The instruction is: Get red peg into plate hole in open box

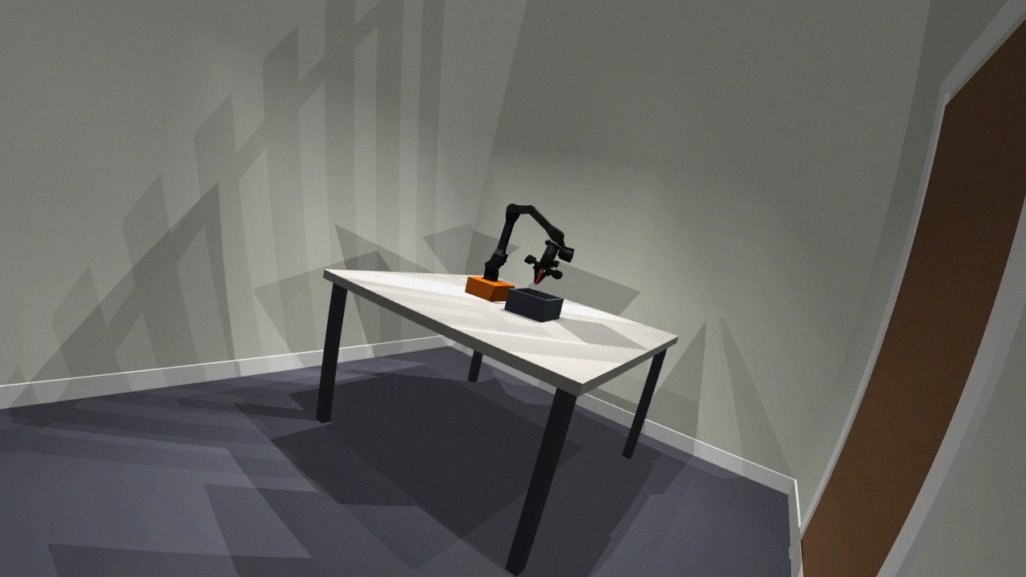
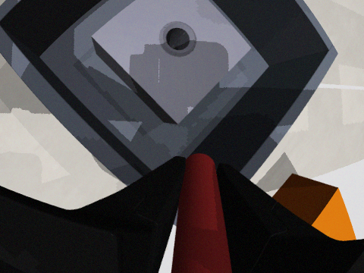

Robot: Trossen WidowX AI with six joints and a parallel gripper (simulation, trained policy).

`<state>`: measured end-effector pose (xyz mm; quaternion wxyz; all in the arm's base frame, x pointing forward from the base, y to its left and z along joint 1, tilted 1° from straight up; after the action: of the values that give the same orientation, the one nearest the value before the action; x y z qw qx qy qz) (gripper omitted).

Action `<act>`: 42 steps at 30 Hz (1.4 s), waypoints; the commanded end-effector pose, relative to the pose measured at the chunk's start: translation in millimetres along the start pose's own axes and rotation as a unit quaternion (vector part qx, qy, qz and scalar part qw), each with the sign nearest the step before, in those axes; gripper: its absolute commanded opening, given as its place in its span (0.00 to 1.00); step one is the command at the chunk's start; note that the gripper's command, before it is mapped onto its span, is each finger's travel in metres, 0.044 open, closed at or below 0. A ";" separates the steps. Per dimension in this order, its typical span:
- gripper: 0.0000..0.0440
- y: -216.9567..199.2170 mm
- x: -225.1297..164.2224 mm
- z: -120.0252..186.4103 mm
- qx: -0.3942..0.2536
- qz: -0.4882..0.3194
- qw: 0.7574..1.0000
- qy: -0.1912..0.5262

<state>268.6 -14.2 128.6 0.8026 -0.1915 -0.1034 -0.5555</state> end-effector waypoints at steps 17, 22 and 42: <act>0.00 17.3 64.8 -58.6 0.040 0.001 0.998 0.039; 0.00 21.4 67.3 -74.4 0.053 0.023 0.997 0.054; 0.88 48.7 92.5 -93.1 0.098 0.077 0.987 0.101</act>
<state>331.7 -114.5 67.6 0.8590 -0.0766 -0.0621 -0.5023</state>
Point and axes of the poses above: the point midway between the two fingers, 35 mm back from their tips, its own z axis back along the fingers, its own y axis across the jaws, x = y × z, the point moved 4 cm from there along z, back along the fingers, and after that the axes turned 11 degrees about -z, right-handed, at the moved point
